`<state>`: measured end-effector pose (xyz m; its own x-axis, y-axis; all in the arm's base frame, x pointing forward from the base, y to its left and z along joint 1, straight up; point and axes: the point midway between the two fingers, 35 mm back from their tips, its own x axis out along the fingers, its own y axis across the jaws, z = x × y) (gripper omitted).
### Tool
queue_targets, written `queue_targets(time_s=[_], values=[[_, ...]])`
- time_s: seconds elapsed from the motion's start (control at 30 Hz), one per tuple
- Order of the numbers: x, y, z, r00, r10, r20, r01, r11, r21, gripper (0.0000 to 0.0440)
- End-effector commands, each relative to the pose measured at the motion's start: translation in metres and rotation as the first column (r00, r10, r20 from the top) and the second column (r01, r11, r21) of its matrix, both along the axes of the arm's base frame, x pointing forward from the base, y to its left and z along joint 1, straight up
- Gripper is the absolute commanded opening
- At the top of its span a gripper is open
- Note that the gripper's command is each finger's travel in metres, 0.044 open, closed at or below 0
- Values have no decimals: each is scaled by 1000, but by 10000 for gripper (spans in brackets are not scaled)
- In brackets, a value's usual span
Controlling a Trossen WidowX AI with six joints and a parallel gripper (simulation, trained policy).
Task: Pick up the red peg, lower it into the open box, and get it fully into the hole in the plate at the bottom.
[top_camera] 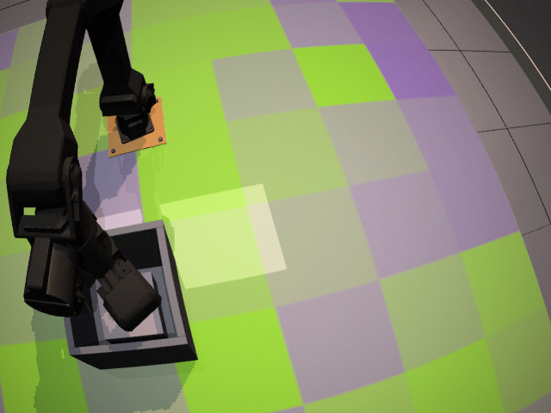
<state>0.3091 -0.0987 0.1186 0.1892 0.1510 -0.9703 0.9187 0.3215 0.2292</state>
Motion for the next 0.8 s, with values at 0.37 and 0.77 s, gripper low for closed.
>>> queue_targets(time_s=[0.37,0.77], values=[[9,-10,-18,999,38,-4,-37,996,84,151],[31,-17,1,993,59,105,-73,989,131,154]])
